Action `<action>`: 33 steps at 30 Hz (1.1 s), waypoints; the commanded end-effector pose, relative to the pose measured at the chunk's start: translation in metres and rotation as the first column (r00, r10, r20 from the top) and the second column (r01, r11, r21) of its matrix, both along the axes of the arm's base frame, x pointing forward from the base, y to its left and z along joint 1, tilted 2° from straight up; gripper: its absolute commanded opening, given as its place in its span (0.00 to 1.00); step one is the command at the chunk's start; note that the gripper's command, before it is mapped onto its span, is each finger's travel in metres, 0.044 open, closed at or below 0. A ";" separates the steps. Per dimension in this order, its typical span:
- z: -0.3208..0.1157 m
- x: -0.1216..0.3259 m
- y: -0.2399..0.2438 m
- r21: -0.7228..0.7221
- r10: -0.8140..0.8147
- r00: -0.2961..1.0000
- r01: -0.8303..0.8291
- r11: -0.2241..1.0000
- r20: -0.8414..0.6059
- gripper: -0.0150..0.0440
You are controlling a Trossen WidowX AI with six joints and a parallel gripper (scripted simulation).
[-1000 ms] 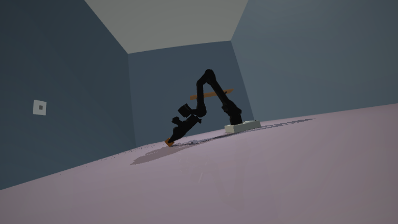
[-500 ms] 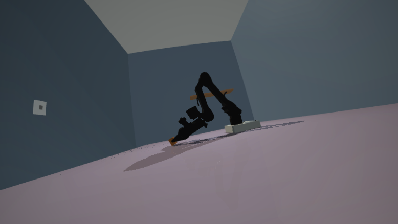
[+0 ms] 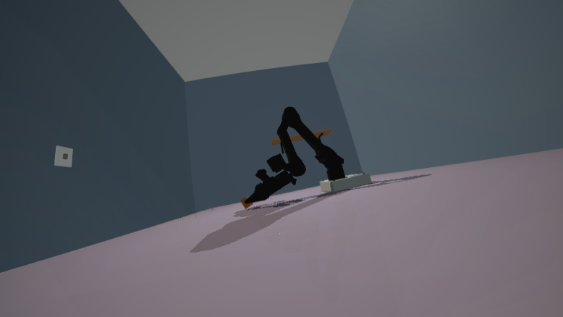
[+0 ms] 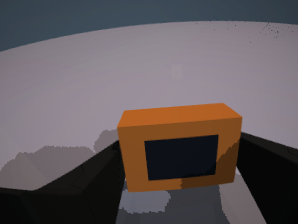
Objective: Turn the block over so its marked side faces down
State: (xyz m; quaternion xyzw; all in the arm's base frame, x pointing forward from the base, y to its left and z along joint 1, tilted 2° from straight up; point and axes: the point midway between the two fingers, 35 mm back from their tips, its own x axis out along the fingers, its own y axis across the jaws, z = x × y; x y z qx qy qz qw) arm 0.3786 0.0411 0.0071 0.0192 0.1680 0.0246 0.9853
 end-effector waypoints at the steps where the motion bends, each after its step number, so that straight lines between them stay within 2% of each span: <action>1: 0.000 0.000 -0.001 -0.004 -0.004 1.000 0.004 1.000 0.000 0.25; 18: 0.000 0.000 -0.001 -0.004 -0.004 1.000 0.004 1.000 0.000 1.00; 33: 0.000 0.000 -0.001 -0.004 -0.004 1.000 0.004 1.000 0.000 1.00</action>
